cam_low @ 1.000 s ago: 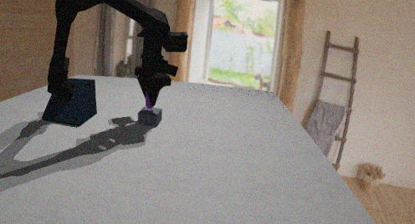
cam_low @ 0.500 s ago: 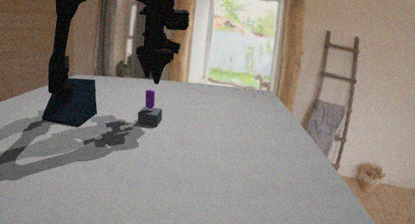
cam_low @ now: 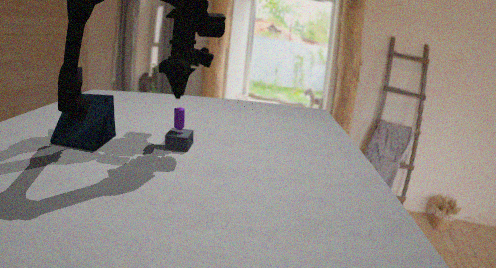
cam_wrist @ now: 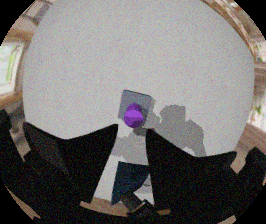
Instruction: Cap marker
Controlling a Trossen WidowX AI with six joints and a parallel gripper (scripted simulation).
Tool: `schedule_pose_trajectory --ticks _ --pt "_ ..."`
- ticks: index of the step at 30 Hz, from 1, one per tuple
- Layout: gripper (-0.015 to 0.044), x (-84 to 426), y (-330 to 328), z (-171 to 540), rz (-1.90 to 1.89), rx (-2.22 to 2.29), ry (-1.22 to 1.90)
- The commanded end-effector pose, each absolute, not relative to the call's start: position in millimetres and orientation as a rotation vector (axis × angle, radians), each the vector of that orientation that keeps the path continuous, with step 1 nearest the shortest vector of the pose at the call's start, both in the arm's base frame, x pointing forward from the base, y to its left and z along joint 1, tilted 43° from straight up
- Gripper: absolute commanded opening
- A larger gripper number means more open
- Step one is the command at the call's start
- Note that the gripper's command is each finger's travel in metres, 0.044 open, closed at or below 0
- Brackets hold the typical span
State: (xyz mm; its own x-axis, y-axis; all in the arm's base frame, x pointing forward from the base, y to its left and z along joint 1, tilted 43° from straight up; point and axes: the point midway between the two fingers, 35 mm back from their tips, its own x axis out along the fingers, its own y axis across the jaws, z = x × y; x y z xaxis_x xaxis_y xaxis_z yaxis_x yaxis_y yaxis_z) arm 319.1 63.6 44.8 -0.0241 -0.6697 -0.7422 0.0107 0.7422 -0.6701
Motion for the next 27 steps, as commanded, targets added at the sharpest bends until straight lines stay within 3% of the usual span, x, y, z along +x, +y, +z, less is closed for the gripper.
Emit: schedule_pose_trajectory --ticks 1,3,27 --pt "0.0046 320 63 45 -0.638 -0.511 1.483" --pt "0.0 320 63 45 -0.638 -0.511 1.483" --pt "0.0 319 52 33 -0.638 -0.512 1.482"
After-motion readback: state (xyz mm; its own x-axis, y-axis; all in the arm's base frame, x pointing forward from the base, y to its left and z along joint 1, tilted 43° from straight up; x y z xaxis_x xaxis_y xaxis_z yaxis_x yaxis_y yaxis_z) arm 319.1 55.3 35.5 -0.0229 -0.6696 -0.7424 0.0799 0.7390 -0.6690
